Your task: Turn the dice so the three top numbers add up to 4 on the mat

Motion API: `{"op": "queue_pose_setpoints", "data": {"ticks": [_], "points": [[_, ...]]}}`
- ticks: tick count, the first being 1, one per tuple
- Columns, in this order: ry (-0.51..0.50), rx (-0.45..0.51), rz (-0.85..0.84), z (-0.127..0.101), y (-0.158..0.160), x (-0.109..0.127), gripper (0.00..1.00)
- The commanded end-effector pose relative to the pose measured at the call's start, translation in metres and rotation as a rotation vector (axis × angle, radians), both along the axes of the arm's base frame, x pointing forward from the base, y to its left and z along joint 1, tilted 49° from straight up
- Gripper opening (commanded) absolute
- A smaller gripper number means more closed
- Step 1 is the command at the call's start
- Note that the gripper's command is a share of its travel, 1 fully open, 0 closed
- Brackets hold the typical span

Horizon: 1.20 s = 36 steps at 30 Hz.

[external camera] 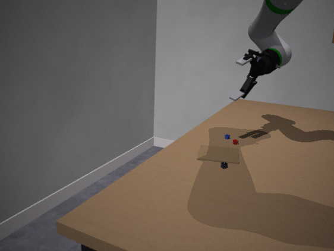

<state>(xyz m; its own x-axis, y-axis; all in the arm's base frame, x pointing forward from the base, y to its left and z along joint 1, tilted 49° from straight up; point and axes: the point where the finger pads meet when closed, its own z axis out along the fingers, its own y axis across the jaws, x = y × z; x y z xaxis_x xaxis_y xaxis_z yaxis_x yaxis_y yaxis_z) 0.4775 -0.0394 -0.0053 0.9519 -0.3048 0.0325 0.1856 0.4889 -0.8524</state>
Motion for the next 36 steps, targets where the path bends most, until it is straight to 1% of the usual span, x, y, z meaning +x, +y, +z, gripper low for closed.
{"op": "queue_pose_setpoints", "data": {"ticks": [1,3,6,7,8,16,18,19,21,25,26,27,32,35,36], "points": [[0.048,-0.085,0.048,-0.006,0.018,0.007,1.0],[0.091,-0.187,0.099,-0.017,0.035,0.011,1.0],[0.118,-0.266,0.132,-0.026,0.046,0.012,1.0],[0.118,-0.266,0.132,-0.026,0.046,0.012,1.0],[0.136,-0.325,0.155,-0.033,0.052,0.013,1.0],[0.187,-0.565,0.226,-0.063,0.067,0.016,1.0],[0.187,-0.565,0.226,-0.063,0.067,0.016,1.0],[0.198,-0.665,0.246,-0.074,0.068,0.017,1.0],[0.202,-0.714,0.254,-0.079,0.067,0.018,1.0],[0.206,-0.848,0.269,-0.093,0.062,0.022,1.0],[0.206,-0.854,0.269,-0.093,0.062,0.023,1.0],[0.204,-0.914,0.273,-0.098,0.058,0.026,1.0],[0.19,-1.078,0.272,-0.109,0.044,0.036,1.0],[0.19,-1.078,0.272,-0.109,0.044,0.036,1.0],[0.177,-1.155,0.267,-0.112,0.035,0.043,1.0]]}}
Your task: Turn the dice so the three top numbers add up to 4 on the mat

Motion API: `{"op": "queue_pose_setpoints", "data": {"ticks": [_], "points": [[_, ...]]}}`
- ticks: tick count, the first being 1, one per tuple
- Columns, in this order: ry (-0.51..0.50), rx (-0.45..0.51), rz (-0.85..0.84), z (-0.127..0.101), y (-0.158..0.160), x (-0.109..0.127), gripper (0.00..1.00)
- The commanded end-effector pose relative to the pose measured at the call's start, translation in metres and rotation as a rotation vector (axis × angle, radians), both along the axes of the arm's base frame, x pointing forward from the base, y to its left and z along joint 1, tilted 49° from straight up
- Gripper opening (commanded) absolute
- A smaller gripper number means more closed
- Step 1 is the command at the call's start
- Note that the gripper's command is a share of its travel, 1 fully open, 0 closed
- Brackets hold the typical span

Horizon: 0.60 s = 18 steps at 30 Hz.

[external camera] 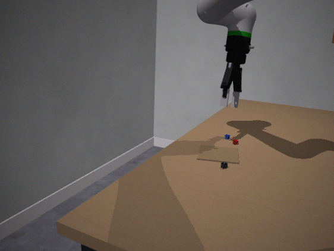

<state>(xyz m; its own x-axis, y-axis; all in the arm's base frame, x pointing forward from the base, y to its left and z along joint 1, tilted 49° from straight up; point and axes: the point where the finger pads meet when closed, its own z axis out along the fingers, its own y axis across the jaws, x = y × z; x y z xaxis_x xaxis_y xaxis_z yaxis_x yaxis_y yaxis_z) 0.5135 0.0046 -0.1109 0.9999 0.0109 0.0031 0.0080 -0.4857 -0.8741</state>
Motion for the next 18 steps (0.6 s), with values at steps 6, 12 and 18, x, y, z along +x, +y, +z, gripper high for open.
{"op": "queue_pose_setpoints", "data": {"ticks": [6,12,18], "points": [[-0.048,-0.201,0.026,-0.0076,-0.021,0.0181,1.0],[-0.048,-0.201,0.026,-0.0076,-0.021,0.0181,1.0],[-0.048,-0.201,0.026,-0.0076,-0.021,0.0181,1.0]]}}
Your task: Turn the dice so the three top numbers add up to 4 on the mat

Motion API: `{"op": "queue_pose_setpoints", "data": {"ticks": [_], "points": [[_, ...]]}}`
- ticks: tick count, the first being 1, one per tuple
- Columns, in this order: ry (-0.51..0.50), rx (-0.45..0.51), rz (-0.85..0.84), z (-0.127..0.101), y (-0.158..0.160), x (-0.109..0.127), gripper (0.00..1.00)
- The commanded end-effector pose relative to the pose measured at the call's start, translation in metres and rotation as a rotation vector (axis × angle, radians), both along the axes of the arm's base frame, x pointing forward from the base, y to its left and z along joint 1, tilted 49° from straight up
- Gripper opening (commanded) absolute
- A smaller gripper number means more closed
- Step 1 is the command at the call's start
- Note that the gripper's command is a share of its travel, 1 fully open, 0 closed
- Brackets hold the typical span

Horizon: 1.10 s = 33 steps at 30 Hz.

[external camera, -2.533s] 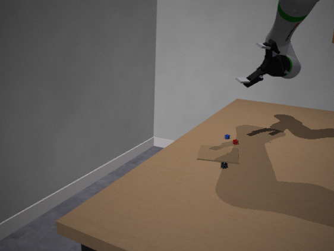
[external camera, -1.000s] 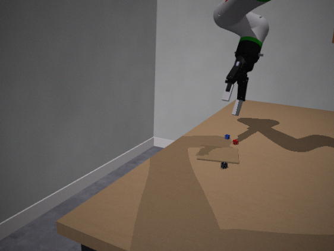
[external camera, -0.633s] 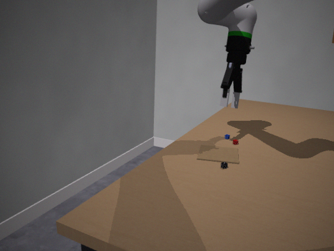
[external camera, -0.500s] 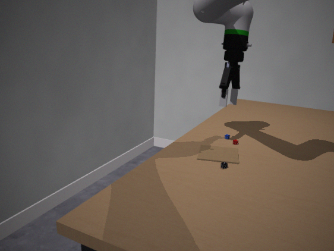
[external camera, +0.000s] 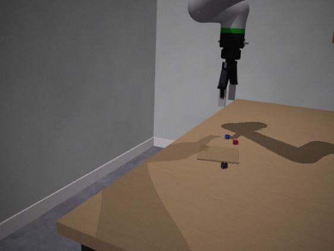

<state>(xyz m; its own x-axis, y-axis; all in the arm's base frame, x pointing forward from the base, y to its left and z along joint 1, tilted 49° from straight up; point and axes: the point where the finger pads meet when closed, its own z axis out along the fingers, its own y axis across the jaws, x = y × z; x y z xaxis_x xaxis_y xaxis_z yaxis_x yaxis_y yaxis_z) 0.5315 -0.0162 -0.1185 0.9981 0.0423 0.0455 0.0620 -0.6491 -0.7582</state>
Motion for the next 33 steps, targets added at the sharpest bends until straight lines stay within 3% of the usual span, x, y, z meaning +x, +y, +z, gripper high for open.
{"op": "queue_pose_setpoints", "data": {"ticks": [1,8,23,33], "points": [[0.0,0.0,0.0,0.0,0.0,0.0,1.0],[0.0,0.0,0.0,-0.007,0.008,0.0,1.0],[0.0,0.0,0.0,-0.061,0.07,0.0,1.0],[0.0,0.0,0.0,-0.065,0.075,0.0,1.0]]}}
